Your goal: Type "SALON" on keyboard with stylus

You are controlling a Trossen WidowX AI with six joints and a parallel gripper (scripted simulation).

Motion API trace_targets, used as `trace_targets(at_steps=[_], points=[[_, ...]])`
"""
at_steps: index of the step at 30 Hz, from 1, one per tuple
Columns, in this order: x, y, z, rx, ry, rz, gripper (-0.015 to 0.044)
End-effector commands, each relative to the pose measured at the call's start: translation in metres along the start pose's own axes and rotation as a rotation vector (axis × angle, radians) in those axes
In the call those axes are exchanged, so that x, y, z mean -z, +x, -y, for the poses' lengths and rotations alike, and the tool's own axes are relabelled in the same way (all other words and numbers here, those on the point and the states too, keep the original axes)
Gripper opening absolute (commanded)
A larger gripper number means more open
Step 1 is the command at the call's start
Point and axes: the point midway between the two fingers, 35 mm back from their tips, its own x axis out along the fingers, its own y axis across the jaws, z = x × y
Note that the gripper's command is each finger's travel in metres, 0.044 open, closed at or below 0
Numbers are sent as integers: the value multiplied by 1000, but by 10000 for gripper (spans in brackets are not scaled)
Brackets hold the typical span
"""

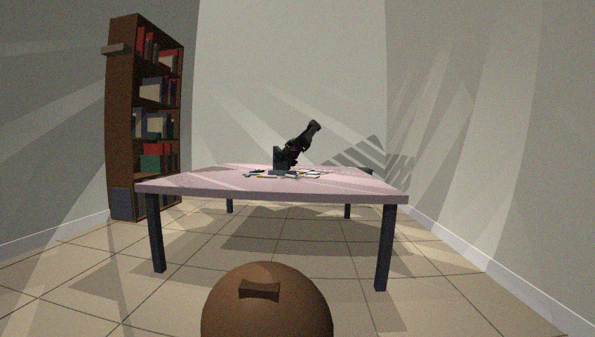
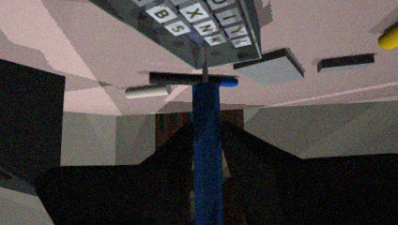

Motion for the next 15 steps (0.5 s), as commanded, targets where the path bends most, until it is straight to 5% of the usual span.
trace_targets(at_steps=[1,15], points=[[18,-9,-1,2,2,-4,81],[16,-9,0,6,11,3,81]])
